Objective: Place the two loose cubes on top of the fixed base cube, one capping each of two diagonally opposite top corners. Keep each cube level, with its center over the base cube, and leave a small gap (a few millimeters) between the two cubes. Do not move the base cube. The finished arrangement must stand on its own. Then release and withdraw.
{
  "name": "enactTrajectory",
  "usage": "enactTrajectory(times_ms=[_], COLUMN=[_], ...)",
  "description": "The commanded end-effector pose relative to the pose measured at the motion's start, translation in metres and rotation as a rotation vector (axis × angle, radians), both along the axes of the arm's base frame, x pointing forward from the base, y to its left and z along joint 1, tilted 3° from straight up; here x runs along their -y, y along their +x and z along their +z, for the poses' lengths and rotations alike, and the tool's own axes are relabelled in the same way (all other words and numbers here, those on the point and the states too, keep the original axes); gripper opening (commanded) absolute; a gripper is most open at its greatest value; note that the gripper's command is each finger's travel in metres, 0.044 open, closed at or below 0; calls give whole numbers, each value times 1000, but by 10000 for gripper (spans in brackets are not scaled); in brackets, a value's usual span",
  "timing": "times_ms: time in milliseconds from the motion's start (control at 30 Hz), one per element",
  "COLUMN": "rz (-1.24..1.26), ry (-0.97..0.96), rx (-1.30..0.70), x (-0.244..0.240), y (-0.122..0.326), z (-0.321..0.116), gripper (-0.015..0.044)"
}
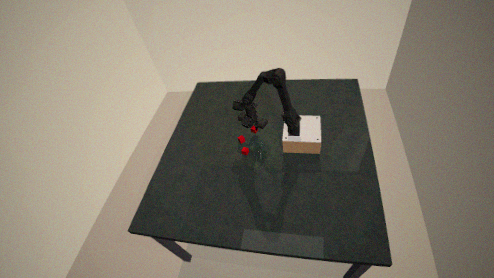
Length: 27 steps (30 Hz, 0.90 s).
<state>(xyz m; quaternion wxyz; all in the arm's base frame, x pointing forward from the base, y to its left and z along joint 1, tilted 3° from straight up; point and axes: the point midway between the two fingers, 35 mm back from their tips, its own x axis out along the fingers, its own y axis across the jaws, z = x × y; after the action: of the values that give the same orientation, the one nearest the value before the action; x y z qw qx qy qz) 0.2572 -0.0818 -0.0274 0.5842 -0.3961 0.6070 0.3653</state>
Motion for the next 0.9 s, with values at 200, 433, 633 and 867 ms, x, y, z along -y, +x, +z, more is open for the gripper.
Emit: enactTrajectory(times_ms=[200,433,633,867], rz=[0,0,0,-5], ry=[3,3,3,3], rx=[6,6,6,6], x=[-1,-2,-4,-6], y=[4,3,1,-2], z=[30,52,71,85], gripper=[105,105,105,105])
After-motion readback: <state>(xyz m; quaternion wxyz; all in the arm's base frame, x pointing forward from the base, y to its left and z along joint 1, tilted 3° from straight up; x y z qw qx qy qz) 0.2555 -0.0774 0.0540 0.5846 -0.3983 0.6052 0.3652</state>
